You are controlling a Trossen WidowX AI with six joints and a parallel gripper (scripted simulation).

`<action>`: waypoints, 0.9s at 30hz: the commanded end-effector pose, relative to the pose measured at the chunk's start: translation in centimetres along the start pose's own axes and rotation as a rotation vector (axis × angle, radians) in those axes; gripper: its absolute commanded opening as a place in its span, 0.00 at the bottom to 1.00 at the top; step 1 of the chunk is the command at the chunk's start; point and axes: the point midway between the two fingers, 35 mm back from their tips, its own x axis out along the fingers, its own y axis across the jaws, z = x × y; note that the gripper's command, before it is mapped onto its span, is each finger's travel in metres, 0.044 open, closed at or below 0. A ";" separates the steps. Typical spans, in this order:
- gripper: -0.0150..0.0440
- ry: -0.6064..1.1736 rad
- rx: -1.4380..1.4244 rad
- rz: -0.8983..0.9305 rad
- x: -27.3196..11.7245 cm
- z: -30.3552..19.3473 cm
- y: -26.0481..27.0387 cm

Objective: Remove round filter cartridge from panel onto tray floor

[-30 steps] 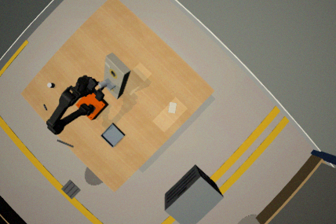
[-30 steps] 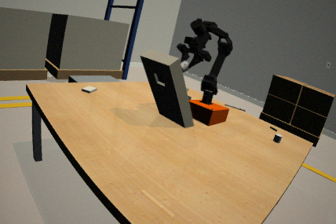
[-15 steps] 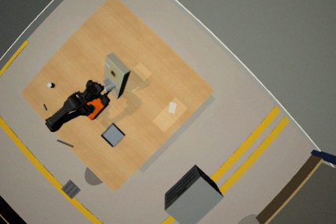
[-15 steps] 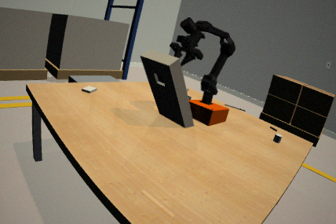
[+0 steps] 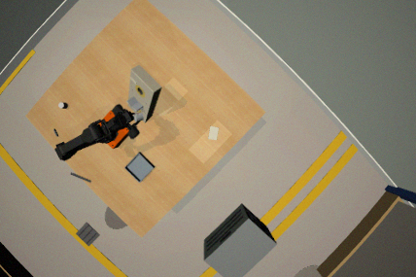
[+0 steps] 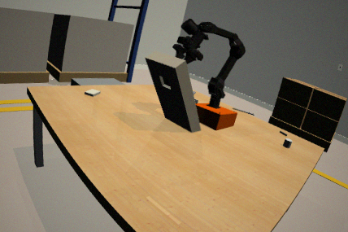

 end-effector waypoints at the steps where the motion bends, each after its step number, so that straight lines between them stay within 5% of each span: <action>1: 0.25 -0.009 0.101 -0.063 -0.4 -0.4 -2.2; 27: 0.25 -0.015 0.704 -0.420 -3.3 -6.2 -13.8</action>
